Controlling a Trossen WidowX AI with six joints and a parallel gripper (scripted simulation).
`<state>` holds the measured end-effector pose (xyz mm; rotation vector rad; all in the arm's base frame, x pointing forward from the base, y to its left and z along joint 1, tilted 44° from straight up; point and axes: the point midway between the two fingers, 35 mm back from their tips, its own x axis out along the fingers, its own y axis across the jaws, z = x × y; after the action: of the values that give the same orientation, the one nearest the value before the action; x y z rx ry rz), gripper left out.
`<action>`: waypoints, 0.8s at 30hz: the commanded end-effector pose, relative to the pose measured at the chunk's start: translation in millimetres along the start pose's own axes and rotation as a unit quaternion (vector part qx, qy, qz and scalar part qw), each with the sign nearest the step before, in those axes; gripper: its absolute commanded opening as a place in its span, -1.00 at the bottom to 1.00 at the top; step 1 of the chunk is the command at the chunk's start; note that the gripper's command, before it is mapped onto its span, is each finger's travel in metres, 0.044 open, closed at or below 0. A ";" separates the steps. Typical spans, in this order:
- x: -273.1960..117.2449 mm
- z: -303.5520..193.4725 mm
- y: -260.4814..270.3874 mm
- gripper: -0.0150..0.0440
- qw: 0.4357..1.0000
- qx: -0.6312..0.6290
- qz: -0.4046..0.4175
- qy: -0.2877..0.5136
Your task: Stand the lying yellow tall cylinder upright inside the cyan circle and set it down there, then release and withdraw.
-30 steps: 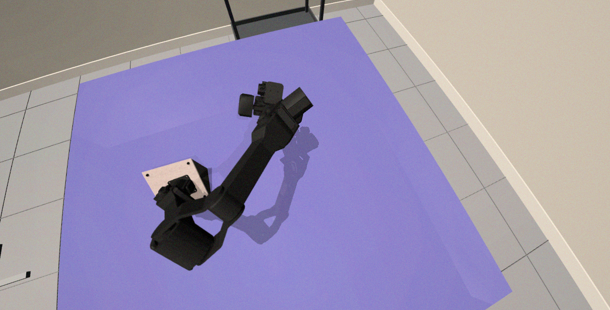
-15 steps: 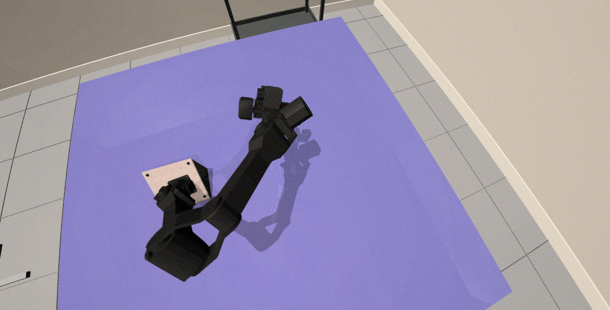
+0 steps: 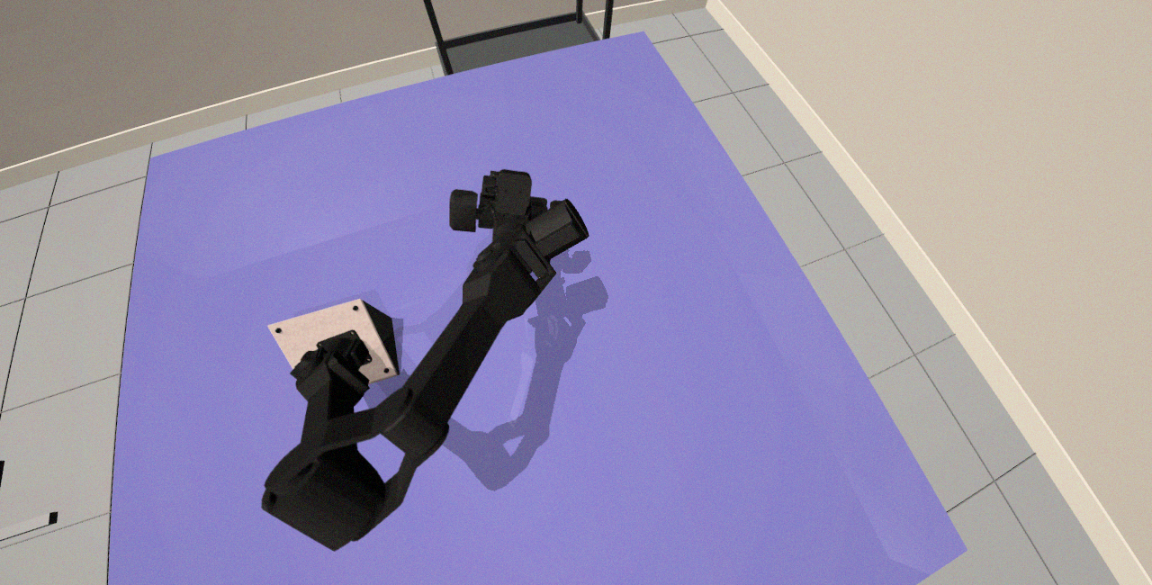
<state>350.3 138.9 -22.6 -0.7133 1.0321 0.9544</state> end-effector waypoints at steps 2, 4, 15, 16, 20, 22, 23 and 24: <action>-4.7 2.6 -0.1 -0.14 1.000 -0.010 -0.005 -0.026; -5.8 2.6 0.0 -0.14 0.999 -0.013 -0.006 -0.033; -12.2 2.0 0.8 -0.14 0.997 -0.029 -0.015 -0.073; -12.8 2.0 0.9 -0.14 0.996 -0.030 -0.016 -0.077; -15.4 1.7 1.3 -0.14 0.995 -0.036 -0.020 -0.091; -16.7 1.6 1.6 -0.14 0.994 -0.040 -0.022 -0.098; -17.4 1.5 1.8 -0.14 0.994 -0.041 -0.023 -0.101; -18.1 1.4 1.9 -0.14 0.993 -0.043 -0.024 -0.105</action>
<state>345.8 134.7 -10.3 -0.6897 0.8353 1.0032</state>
